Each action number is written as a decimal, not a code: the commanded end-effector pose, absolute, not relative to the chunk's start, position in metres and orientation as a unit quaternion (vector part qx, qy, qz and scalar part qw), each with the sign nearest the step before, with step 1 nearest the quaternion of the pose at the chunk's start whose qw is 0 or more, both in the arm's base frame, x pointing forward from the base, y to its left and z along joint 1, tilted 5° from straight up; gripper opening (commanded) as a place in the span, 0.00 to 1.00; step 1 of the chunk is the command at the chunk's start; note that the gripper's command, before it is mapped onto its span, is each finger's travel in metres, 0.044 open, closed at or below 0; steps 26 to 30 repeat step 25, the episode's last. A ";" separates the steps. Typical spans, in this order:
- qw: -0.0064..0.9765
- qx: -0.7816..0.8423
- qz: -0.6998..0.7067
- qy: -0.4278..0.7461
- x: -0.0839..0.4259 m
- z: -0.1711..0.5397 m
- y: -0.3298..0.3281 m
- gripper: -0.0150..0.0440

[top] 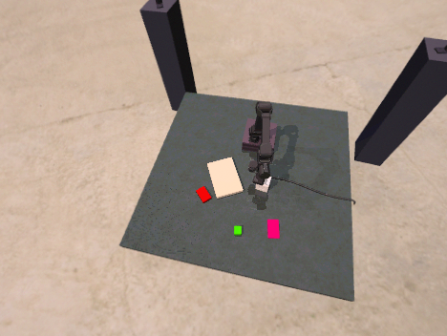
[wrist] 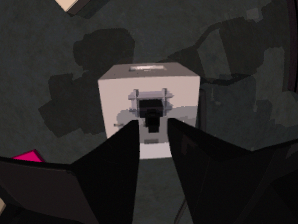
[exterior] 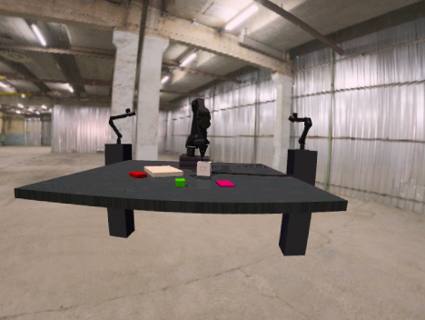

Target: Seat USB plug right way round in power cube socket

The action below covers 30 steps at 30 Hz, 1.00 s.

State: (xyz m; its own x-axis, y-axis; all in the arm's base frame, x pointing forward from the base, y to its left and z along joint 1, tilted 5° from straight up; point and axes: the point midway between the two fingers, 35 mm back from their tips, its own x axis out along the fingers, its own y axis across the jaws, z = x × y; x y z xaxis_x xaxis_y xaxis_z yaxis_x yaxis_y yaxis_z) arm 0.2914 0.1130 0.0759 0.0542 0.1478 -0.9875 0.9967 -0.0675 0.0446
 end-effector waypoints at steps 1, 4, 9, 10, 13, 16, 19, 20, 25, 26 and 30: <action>0.457 0.564 -0.465 0.507 0.291 0.076 0.113 0.42; 0.457 0.564 -0.465 0.507 0.291 0.076 0.113 0.42; 0.457 0.564 -0.465 0.507 0.291 0.076 0.113 0.42; 0.457 0.564 -0.465 0.507 0.291 0.076 0.113 0.42; 0.457 0.564 -0.465 0.507 0.291 0.076 0.113 0.42; 0.457 0.564 -0.465 0.507 0.291 0.078 0.113 0.42; 0.457 0.564 -0.465 0.507 0.291 0.081 0.113 0.42; 0.457 0.564 -0.465 0.507 0.291 0.082 0.112 0.42; 0.457 0.564 -0.465 0.507 0.291 0.087 0.112 0.42; 0.457 0.564 -0.465 0.507 0.291 0.087 0.112 0.42; 0.457 0.564 -0.465 0.507 0.291 0.087 0.112 0.42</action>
